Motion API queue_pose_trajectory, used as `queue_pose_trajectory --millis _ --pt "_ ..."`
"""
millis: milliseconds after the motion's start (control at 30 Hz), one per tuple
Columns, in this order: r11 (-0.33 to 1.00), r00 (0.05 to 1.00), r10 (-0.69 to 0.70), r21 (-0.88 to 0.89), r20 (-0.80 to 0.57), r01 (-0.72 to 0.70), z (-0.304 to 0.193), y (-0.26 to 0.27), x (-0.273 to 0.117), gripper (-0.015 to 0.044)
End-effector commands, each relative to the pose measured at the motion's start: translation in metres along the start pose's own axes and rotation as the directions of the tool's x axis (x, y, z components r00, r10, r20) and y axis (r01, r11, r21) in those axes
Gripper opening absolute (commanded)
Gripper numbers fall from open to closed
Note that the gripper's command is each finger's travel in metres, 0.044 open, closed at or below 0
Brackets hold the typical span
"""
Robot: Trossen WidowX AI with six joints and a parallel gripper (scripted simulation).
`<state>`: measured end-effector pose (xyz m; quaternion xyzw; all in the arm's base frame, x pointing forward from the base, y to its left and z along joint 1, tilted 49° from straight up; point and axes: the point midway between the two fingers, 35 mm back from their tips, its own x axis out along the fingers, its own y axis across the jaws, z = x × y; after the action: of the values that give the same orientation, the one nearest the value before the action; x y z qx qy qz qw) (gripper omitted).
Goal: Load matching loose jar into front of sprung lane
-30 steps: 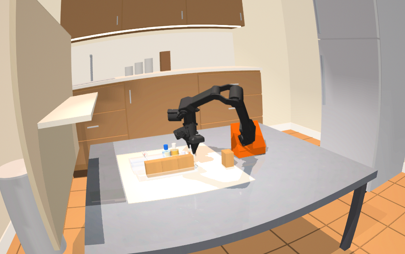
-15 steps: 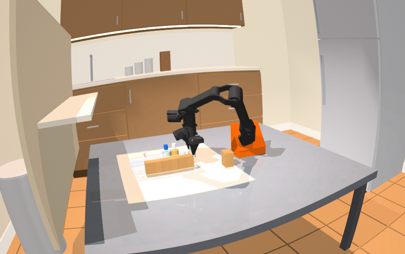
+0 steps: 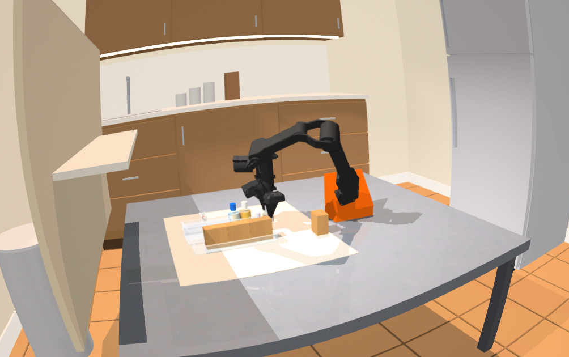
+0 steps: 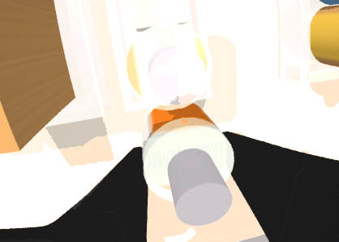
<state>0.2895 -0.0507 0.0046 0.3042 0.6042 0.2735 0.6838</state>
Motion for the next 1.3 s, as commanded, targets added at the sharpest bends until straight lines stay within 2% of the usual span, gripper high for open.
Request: queue_pose_trajectory --millis 0,1267 --pt "1.000 1.000 -0.001 -0.006 0.011 0.001 0.006 0.000 -0.002 0.0000" --pt "1.000 1.000 -0.001 -0.007 0.012 0.001 0.023 0.001 -0.002 0.0000"
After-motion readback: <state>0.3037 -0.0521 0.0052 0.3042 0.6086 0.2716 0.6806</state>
